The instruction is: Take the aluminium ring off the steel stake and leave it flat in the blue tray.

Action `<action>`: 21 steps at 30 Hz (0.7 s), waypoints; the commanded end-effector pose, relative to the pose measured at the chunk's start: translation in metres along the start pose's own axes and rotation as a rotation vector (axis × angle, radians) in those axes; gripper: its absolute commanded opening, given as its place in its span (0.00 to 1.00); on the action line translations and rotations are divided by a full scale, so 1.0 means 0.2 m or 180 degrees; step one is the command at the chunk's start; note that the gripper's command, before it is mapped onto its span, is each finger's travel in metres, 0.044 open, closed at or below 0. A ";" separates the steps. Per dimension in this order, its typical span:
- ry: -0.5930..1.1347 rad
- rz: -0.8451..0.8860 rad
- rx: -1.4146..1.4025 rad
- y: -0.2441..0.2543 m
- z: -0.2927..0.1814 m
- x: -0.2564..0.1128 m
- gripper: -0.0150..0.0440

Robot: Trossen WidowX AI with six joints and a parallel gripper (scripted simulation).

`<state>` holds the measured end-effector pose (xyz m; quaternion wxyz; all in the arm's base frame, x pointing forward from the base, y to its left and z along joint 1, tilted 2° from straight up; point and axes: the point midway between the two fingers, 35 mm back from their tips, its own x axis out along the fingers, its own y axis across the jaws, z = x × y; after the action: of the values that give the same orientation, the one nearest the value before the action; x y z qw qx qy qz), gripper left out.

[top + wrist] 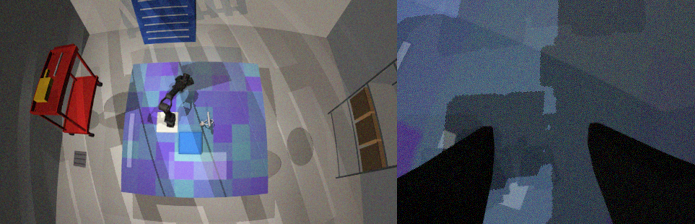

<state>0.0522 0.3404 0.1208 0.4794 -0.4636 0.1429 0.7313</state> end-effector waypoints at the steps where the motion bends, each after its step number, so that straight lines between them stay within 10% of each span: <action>1: 0.0116 -0.0186 0.0438 -0.08 -0.14 -0.05 0.59; 21: 0.0473 -0.1096 0.2404 -0.26 -0.76 -0.33 0.59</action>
<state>0.1732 0.2484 0.1099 0.6915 -0.3487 0.3289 0.5404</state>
